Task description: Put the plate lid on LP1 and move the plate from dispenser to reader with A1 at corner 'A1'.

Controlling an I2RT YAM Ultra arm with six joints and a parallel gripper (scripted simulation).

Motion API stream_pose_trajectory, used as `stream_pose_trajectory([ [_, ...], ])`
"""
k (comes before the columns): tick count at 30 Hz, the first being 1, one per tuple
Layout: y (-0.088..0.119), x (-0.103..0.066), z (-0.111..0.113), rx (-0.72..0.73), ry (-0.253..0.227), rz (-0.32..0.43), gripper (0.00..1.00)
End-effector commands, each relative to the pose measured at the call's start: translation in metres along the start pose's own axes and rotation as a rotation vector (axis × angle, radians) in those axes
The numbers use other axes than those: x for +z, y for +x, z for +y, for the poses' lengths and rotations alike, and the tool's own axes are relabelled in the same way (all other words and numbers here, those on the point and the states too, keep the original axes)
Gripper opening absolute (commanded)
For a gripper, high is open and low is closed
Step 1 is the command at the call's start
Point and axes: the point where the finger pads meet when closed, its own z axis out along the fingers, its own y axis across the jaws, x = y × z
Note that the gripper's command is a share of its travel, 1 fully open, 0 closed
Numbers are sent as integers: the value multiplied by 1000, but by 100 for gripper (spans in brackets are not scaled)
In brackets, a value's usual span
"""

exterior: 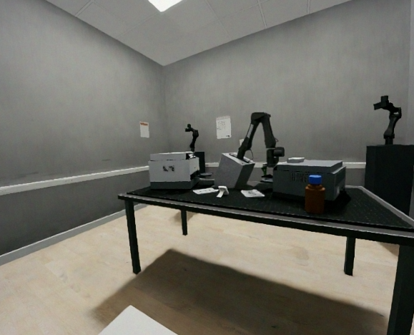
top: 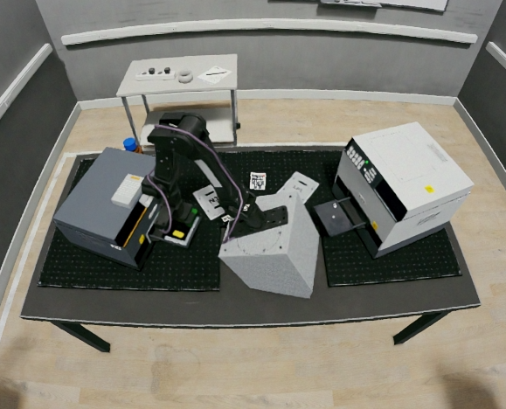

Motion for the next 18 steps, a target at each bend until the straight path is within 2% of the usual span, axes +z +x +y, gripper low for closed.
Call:
stream_pose_trajectory([
  [1,0,-5,10,-2,-19,-10,85],
  [10,-6,-7,12,-11,-31,-15,85],
  [18,1,-10,10,4,-17,-10,85],
])
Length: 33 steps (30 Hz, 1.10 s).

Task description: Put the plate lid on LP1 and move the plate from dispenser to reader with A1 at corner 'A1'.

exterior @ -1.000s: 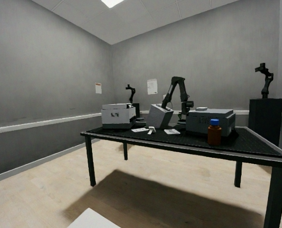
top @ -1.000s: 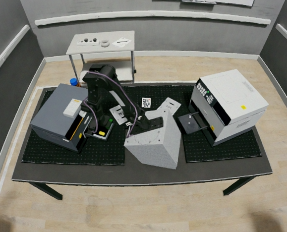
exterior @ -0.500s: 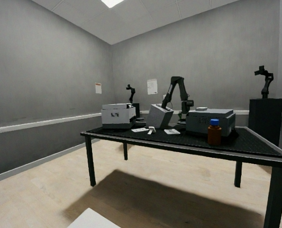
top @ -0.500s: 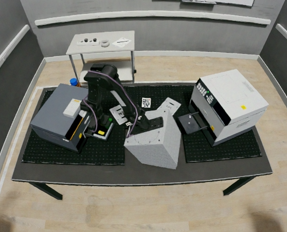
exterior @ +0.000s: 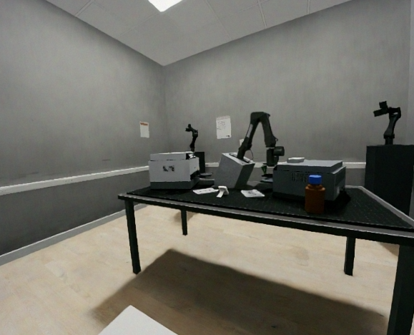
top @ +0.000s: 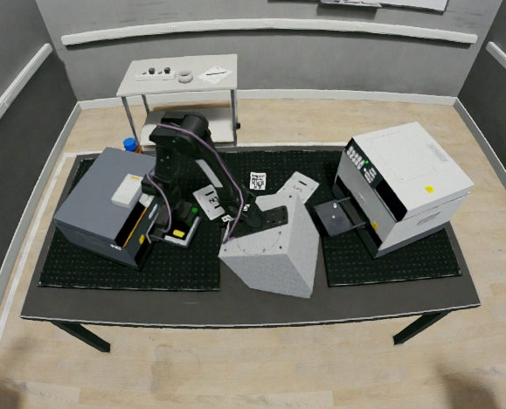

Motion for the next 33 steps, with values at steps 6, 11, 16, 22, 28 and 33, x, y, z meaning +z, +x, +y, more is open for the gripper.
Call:
stream_pose_trajectory([
  [6,0,-11,-15,-4,36,-12,85],
  [11,-3,-12,-17,-12,40,-16,85],
  [16,-7,-13,-14,-21,38,-22,85],
  [22,-8,-17,-2,-22,7,-23,85],
  [28,-2,-26,-10,-8,21,-14,85],
  [33,1,-33,-12,0,24,-10,85],
])
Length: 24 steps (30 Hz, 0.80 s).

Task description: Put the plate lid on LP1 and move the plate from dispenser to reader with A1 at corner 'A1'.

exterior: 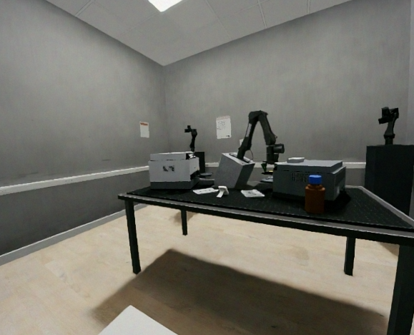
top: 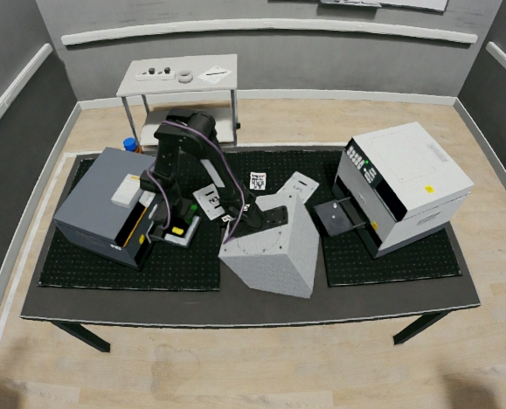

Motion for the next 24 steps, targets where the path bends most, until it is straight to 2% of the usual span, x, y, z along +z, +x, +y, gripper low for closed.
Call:
stream_pose_trajectory([
  [1,3,-15,-14,2,28,-4,85],
  [24,1,-44,-12,-3,31,-8,85],
])
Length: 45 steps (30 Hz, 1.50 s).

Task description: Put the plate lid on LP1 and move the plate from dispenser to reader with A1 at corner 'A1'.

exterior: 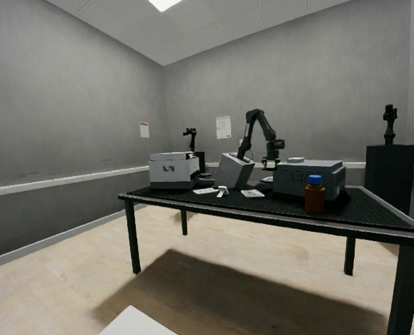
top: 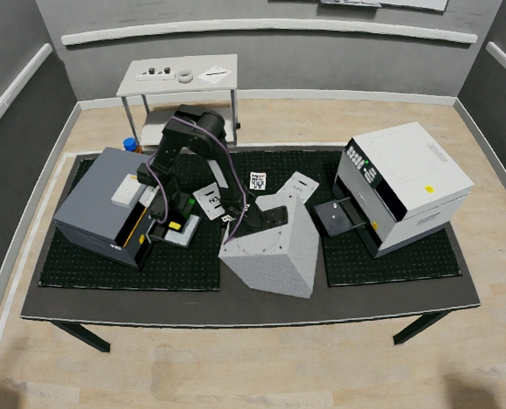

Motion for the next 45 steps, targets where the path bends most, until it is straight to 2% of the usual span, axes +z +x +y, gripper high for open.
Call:
stream_pose_trajectory([
  [1,-1,-15,-7,-8,18,-11,85],
  [18,1,-35,-6,-1,17,-7,85],
  [25,-4,-33,-3,-14,5,-15,85],
  [26,1,-26,6,12,6,-7,85],
  [27,4,-24,-6,25,3,-4,85],
  [29,9,-24,-9,50,6,-1,85],
  [37,25,-20,-13,118,5,8,85],
  [38,27,-19,-8,132,-18,8,85],
  [45,47,-14,-13,210,-10,18,85],
])
